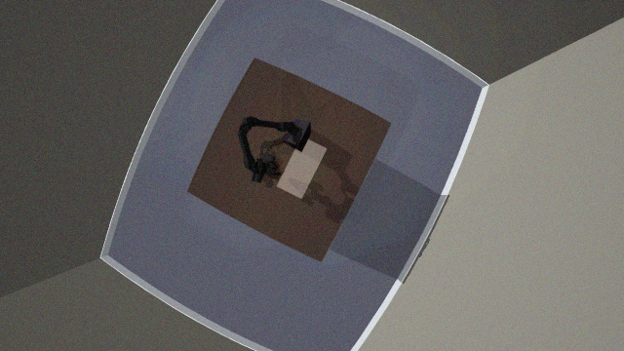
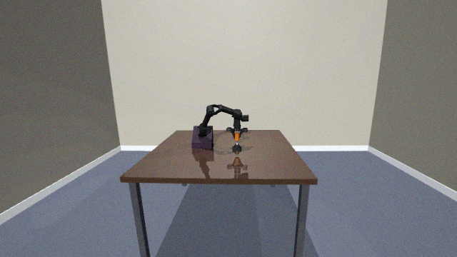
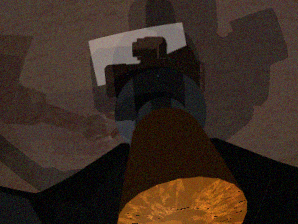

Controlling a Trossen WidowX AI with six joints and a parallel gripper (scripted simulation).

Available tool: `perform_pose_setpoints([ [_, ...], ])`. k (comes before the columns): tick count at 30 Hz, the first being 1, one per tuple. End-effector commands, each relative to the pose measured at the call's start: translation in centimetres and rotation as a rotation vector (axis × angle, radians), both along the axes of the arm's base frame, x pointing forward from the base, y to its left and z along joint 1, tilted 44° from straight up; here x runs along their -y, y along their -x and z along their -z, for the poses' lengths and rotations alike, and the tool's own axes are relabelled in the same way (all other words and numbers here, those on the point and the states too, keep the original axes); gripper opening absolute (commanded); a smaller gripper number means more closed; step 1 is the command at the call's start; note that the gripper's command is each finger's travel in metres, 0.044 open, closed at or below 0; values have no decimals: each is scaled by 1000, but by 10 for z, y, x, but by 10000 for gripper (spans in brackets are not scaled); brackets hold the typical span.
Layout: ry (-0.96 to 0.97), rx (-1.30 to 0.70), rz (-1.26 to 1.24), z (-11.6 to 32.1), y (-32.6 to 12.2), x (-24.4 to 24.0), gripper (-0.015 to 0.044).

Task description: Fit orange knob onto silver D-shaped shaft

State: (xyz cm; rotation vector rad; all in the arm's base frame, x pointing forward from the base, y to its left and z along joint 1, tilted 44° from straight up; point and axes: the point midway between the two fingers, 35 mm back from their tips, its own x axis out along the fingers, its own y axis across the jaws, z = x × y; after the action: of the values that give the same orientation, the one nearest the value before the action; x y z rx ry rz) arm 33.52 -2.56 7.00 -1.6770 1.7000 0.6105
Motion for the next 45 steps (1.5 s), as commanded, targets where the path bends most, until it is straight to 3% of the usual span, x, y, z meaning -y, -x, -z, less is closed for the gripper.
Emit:
perform_pose_setpoints([
  [1,6,1,-7,-3,1,5,0],
  [13,8,4,-4,15,0,23,0],
  [45,7,10,2,10,1,22,0],
])
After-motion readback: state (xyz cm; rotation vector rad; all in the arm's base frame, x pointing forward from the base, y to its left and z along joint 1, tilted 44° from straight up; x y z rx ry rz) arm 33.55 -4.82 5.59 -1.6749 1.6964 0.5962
